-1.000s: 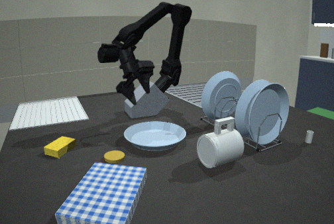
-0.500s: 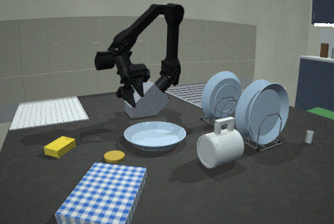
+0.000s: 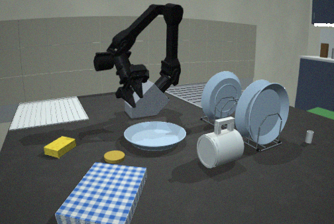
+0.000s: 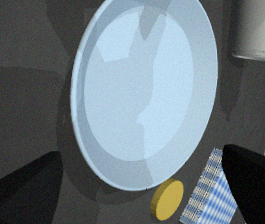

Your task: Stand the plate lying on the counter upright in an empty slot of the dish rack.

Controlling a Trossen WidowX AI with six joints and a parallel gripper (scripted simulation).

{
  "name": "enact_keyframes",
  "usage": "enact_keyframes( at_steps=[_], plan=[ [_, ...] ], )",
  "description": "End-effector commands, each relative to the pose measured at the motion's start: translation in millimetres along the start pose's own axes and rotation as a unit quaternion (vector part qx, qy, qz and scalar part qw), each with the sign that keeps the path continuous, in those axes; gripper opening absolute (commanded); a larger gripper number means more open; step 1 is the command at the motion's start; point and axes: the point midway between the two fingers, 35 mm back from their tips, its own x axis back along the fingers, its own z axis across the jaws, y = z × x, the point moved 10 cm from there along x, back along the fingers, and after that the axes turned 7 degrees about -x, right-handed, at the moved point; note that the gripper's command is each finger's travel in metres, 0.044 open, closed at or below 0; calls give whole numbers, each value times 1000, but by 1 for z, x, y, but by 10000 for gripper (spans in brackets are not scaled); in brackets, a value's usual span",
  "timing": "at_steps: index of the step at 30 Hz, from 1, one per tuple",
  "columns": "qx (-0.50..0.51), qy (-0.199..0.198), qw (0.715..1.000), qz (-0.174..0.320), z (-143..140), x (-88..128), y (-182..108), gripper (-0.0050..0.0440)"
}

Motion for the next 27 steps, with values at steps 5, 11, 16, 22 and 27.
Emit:
enact_keyframes(
  at_steps=[5,11,16,22,27],
  plan=[
    [23,9,1000,-19,-2,-5,-13,198],
    [47,15,998,-37,-4,-10,-26,94],
    [67,20,996,-52,-5,-14,-36,94],
    [82,23,994,-63,-5,-18,-43,94],
    [101,26,991,-78,-6,-23,-53,94]
  ],
)
